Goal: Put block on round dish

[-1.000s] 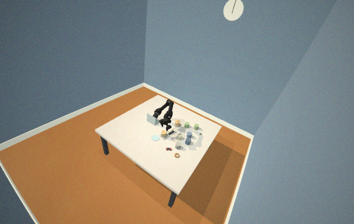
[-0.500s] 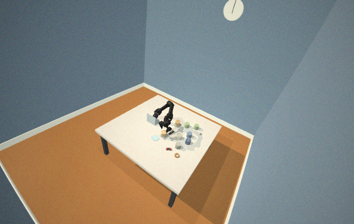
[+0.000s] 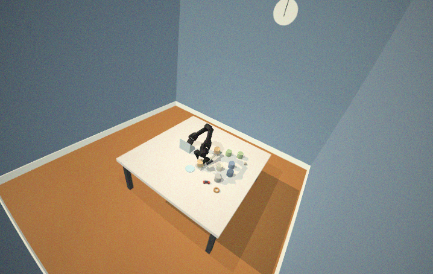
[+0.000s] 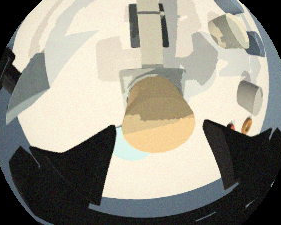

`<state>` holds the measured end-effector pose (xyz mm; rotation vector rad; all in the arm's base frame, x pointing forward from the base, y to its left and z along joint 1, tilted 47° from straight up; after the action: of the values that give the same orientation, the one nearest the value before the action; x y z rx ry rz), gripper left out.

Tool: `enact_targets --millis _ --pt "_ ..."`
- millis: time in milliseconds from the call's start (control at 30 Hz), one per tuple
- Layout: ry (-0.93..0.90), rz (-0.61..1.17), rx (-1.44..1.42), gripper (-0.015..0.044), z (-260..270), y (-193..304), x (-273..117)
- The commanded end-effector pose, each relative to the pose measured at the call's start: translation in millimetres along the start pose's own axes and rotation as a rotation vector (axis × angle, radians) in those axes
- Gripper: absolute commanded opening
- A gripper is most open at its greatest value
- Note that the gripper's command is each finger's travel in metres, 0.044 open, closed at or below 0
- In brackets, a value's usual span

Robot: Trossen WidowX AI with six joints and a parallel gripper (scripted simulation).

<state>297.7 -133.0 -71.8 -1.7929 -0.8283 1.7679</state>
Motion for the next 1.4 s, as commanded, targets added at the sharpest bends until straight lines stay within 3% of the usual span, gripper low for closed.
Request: enact_targets --millis 0,767,867,1133,1367 --pt "-0.001 -0.007 0.007 0.0440 1 -1 7" --pt "-0.001 -0.009 0.006 0.0440 2 -3 42" --pt "-0.001 -0.009 0.006 0.0361 2 -3 42" --pt "-0.001 -0.009 0.006 0.0308 2 -3 42" --pt "-0.001 -0.009 0.007 0.0124 1 -2 38"
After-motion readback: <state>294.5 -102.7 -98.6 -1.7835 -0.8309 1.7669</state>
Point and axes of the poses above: the point midway between the two fingers, 35 mm back from their tips, its own x axis out along the fingers, its own z axis across the jaws, y = z × x, the point moved 1 cm from there along -x, back along the fingers, and after that the axes turned 12 degrees about -x, right-handed, at the moved point
